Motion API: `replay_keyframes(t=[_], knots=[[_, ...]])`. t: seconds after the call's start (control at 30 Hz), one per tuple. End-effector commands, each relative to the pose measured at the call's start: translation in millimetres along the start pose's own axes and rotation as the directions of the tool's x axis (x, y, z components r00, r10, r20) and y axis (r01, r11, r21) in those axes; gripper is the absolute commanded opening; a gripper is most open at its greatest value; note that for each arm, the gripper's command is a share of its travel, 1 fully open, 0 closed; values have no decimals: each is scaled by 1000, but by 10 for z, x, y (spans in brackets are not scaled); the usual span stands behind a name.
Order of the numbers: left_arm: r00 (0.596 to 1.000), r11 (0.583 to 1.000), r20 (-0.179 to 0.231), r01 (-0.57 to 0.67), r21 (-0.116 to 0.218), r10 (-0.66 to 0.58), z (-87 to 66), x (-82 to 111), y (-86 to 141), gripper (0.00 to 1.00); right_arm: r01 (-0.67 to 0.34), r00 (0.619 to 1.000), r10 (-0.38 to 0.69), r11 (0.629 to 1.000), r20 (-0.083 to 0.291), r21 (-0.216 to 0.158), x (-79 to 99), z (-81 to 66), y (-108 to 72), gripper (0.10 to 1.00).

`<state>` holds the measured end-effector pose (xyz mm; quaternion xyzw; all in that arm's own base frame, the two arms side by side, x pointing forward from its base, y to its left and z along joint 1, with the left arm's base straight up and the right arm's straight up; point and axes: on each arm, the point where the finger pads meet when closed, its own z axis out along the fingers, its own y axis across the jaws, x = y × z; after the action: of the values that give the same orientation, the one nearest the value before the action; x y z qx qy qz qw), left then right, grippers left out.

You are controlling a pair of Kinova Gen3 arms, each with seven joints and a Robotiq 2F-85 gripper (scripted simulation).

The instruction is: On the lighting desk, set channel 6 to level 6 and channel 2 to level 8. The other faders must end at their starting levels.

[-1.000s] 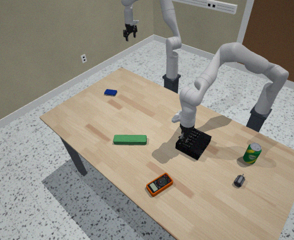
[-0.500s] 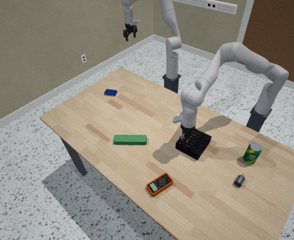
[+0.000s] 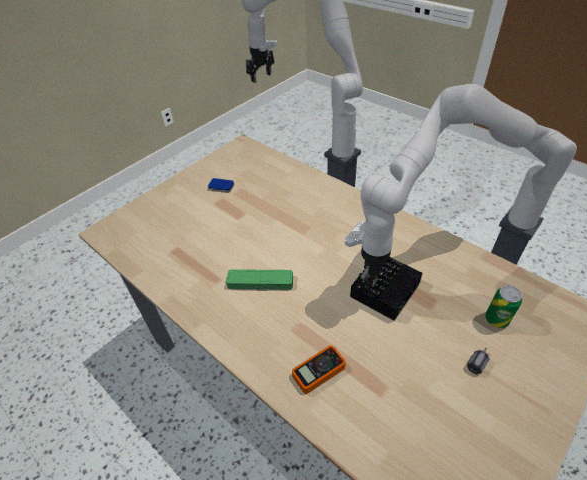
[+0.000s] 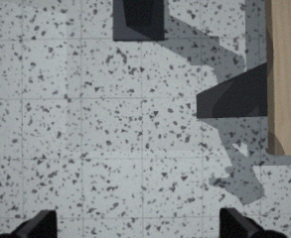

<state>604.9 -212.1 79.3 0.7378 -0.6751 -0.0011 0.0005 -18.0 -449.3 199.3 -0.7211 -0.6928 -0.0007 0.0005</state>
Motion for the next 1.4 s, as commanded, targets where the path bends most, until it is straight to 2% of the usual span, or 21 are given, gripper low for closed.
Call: replay_keyframes(t=[0.0,1.2,1.37], knots=[[1000,1000,-1,0,2,0,-14,1,-6,99,0,1000,0,1000,2,0,-4,-7,1,1000],[1000,1000,-1,0,2,0,-15,61,-6,99,0,1000,0,1000,2,0,-4,-7,1,1000],[1000,1000,-1,0,2,0,-57,61,-6,99,0,1000,0,1000,2,0,-4,-7,1,1000]])
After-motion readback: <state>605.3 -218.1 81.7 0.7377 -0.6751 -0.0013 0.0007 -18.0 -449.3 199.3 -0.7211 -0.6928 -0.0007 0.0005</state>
